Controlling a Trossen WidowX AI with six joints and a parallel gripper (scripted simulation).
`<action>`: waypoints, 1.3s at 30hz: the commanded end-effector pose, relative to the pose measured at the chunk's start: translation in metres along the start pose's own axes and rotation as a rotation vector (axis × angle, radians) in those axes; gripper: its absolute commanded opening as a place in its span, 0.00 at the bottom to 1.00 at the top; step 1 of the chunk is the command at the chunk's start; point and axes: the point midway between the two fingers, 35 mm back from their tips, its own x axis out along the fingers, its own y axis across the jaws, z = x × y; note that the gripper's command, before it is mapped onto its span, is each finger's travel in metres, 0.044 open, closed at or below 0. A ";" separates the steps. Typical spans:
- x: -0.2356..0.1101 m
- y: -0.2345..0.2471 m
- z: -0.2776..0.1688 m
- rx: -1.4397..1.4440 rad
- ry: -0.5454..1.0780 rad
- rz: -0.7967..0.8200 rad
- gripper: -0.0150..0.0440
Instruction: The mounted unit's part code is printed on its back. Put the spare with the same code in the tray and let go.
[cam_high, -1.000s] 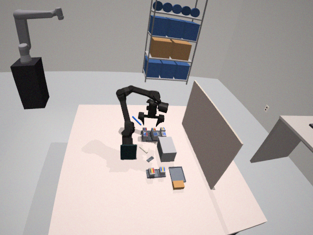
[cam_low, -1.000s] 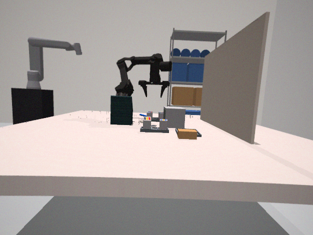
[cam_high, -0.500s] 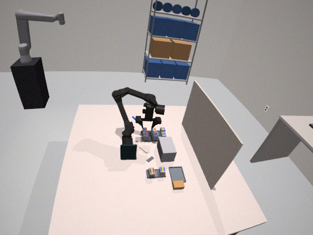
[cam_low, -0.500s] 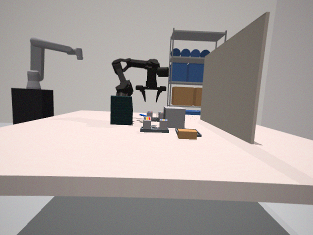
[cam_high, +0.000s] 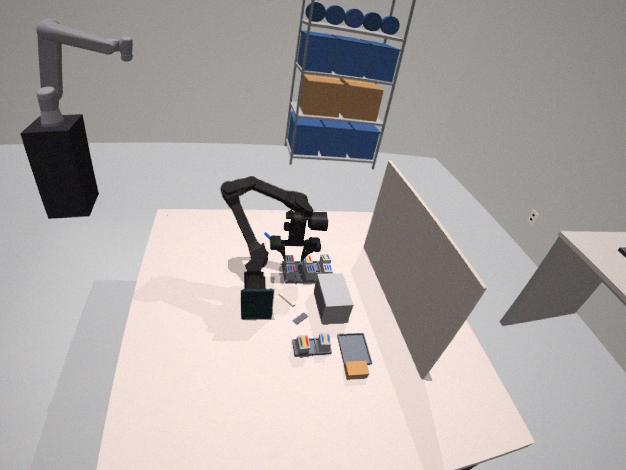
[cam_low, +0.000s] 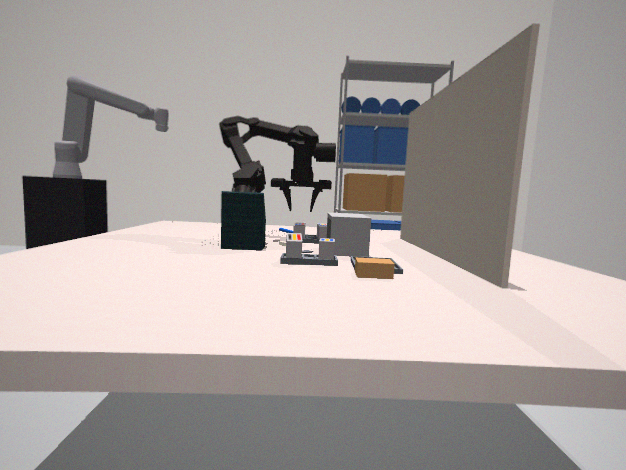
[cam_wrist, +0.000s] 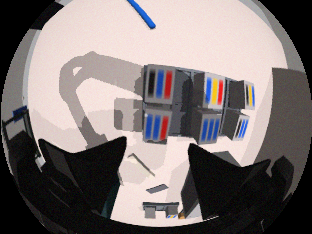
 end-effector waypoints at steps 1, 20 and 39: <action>0.006 0.001 -0.001 0.001 0.002 0.003 0.76; 0.037 -0.002 -0.003 -0.001 0.012 0.002 0.76; 0.068 0.001 -0.001 0.000 0.000 0.001 0.76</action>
